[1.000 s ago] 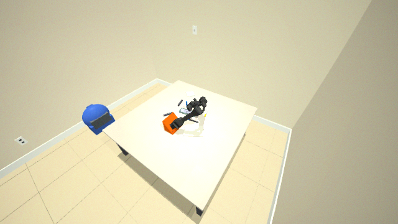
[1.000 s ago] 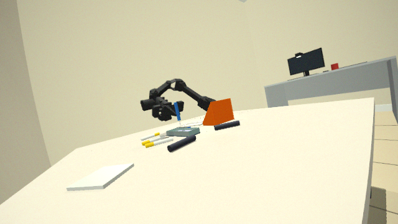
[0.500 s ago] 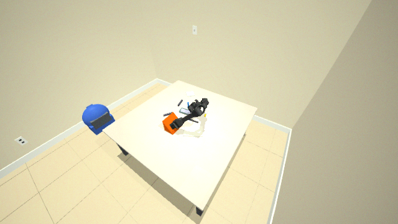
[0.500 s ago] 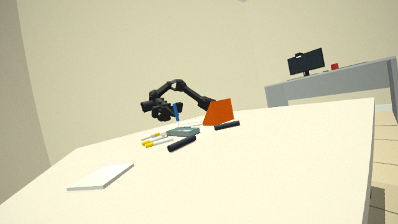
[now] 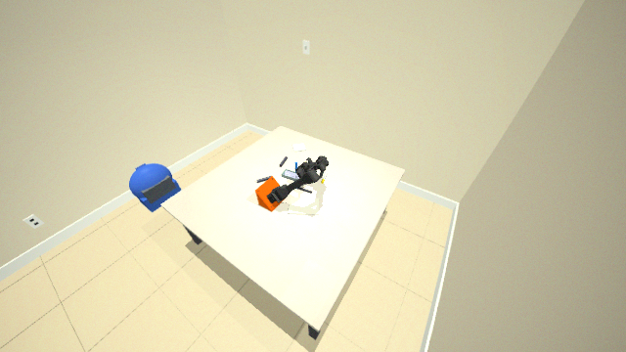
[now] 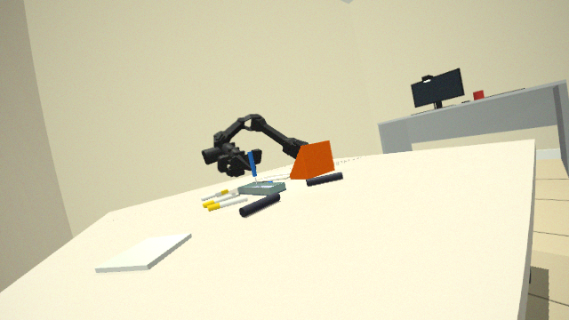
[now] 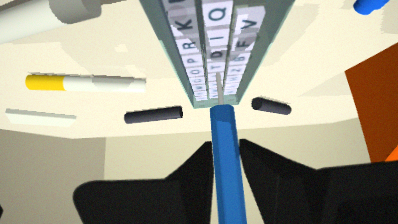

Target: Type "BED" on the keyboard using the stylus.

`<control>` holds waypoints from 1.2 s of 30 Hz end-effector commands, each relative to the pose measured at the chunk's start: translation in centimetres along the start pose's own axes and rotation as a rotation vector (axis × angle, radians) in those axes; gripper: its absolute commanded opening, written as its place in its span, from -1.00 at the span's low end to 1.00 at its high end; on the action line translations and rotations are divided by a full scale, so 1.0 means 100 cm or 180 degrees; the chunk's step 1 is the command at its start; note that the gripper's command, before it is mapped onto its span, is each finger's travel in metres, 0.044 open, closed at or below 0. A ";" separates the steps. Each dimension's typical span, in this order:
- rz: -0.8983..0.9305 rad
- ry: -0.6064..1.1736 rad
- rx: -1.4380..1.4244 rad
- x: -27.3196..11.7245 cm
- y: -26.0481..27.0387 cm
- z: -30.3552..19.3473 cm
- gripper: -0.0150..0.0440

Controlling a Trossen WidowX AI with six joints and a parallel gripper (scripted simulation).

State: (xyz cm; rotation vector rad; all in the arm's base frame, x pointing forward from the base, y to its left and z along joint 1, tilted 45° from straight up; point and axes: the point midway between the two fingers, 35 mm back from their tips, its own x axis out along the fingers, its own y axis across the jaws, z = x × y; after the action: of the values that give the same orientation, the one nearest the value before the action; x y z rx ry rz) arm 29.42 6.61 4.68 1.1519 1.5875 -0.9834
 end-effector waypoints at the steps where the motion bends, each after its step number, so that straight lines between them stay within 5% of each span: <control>1: -0.0004 -0.0007 -0.0015 0.001 0.001 0.001 -0.22; 36: -0.0004 -0.0009 -0.0015 0.002 -0.001 0.007 -0.22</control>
State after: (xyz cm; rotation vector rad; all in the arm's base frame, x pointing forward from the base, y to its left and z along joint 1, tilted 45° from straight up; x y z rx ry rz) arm 29.42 6.14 4.49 1.1517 1.5879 -0.9841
